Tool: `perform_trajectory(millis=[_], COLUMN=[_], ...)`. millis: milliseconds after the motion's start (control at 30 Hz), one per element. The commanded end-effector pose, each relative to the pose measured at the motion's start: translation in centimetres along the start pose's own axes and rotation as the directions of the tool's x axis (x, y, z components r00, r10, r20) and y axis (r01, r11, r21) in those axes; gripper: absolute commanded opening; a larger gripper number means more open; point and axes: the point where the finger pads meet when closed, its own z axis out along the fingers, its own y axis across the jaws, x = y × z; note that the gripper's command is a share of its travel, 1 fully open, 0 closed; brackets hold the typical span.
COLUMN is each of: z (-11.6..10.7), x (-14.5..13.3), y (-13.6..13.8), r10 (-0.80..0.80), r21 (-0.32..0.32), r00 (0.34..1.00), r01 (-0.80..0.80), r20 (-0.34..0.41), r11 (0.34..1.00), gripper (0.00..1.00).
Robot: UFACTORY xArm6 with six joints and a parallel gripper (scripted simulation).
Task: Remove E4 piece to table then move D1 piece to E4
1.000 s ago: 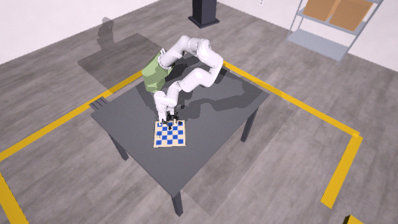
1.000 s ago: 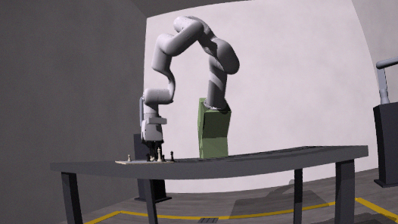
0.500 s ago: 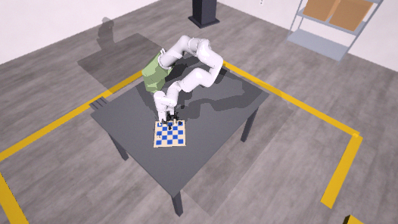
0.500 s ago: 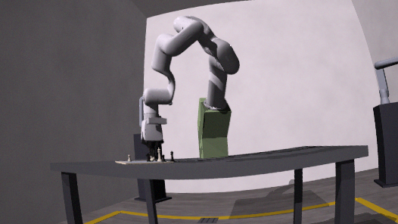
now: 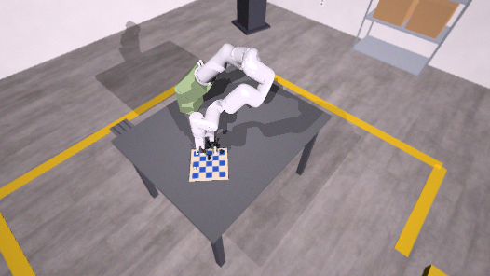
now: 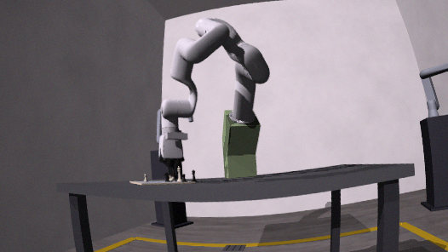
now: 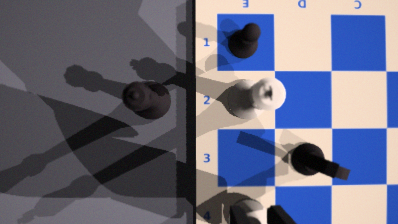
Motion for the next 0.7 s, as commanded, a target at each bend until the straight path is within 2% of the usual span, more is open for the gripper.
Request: perform_trajectory(millis=[0,667], z=[-0.06,0.30], x=[-0.02,-0.02], y=[0.08,0.08], r10=[0.000,0.000], r21=[-0.002,-0.002], r00=[1.000,1.000], r01=[0.000,0.000], r20=[0.001,0.001], r11=[1.000,1.000], gripper=[0.00,0.00])
